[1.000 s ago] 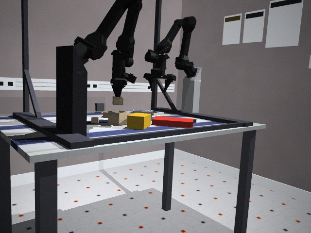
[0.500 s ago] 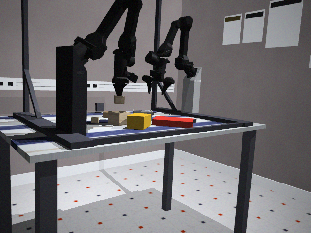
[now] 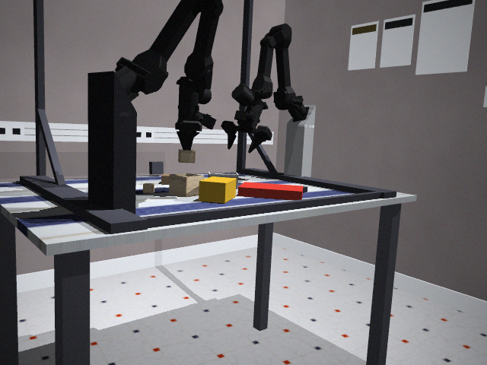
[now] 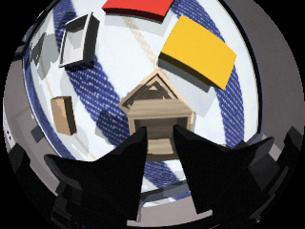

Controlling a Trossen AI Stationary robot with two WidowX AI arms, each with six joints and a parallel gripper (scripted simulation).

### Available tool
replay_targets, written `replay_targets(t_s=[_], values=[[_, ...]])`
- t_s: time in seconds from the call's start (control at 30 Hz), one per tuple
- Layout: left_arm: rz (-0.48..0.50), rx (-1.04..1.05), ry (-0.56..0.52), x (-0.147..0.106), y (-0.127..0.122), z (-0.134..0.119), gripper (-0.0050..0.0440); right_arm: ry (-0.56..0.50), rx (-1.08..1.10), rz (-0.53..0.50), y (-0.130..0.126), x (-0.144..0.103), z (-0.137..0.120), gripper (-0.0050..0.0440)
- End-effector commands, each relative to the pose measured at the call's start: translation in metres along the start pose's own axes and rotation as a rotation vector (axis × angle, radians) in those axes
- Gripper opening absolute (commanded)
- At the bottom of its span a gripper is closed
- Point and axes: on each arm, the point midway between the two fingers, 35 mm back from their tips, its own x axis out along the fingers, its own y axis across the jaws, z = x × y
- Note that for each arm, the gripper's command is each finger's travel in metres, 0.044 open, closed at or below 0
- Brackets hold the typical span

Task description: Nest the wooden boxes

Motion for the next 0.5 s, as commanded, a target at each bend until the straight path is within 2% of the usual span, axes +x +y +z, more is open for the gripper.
replay_targets(t_s=[0.0, 0.27, 0.33, 0.47], values=[[-0.019, 0.013, -0.078, 0.004, 0.003, 0.009, 0.0400, -0.010, 0.009, 0.019, 0.004, -0.005, 0.005, 0.0187], [-0.041, 0.042, -0.219, 0.004, 0.011, 0.024, 0.0400, -0.010, 0.009, 0.019, 0.004, -0.005, 0.005, 0.0187], [-0.041, 0.042, -0.219, 0.004, 0.011, 0.024, 0.0400, -0.010, 0.009, 0.019, 0.004, -0.005, 0.005, 0.0187], [-0.053, 0.066, -0.307, 0.000, 0.015, 0.032, 0.0400, -0.010, 0.009, 0.019, 0.004, -0.005, 0.005, 0.0187]])
